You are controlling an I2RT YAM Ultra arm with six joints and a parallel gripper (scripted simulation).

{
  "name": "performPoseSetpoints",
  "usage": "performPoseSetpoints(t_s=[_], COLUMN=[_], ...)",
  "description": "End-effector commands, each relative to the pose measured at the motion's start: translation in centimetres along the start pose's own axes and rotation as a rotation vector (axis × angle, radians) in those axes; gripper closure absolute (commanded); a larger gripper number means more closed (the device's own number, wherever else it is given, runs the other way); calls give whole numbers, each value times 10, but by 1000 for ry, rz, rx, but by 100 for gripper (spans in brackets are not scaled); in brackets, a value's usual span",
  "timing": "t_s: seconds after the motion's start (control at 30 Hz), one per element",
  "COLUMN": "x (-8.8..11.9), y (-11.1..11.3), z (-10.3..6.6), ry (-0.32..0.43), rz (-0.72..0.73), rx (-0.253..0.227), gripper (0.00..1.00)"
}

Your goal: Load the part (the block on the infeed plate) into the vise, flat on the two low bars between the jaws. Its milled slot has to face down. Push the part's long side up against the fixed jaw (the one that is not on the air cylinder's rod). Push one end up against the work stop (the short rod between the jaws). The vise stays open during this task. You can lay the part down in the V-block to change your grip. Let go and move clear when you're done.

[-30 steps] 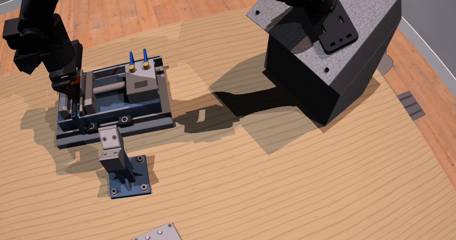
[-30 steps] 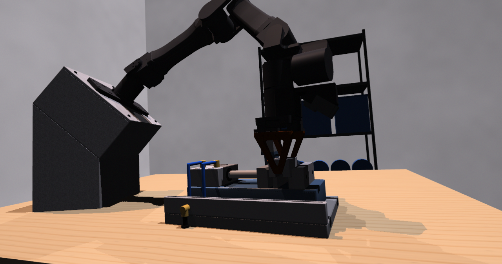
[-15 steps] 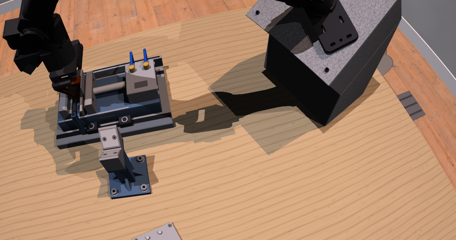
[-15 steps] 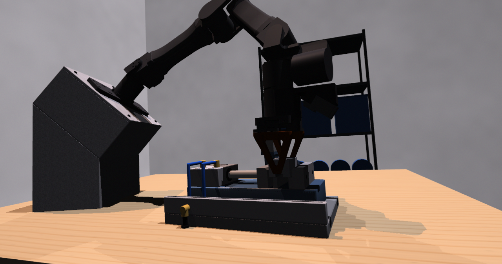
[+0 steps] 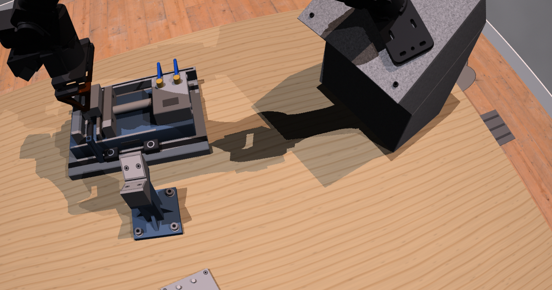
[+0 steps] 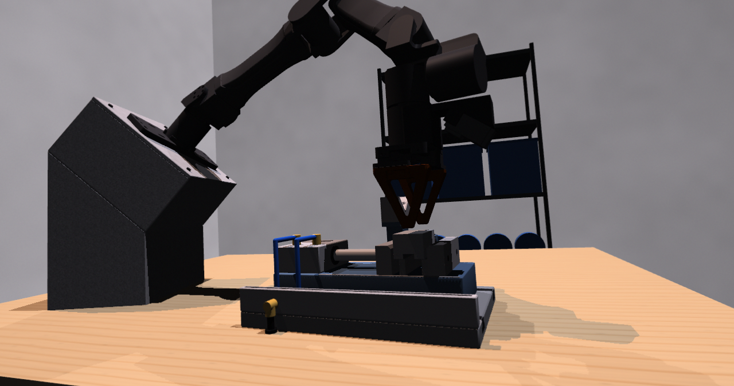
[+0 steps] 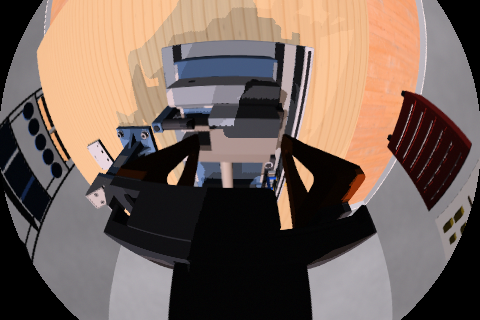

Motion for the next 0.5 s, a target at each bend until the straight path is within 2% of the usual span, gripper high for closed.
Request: performPoseSetpoints(t_s=[0.0, 0.27, 0.47], x=[-9, -8, -7], y=[-2, -2, -1], z=[-32, -56, -63], ry=[-42, -41, -41], rz=[-7, -7, -8], rx=[1, 2, 3], gripper=[26, 26, 26])
Point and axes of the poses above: the point where the finger pads meet when closed, its own z axis out along the fingers, its own y axis across the jaws, x = y × z, the point moved 9 cm from there along -z, back along the fingers, and after that the axes turned 12 degrees about z, right-handed, at the moved point
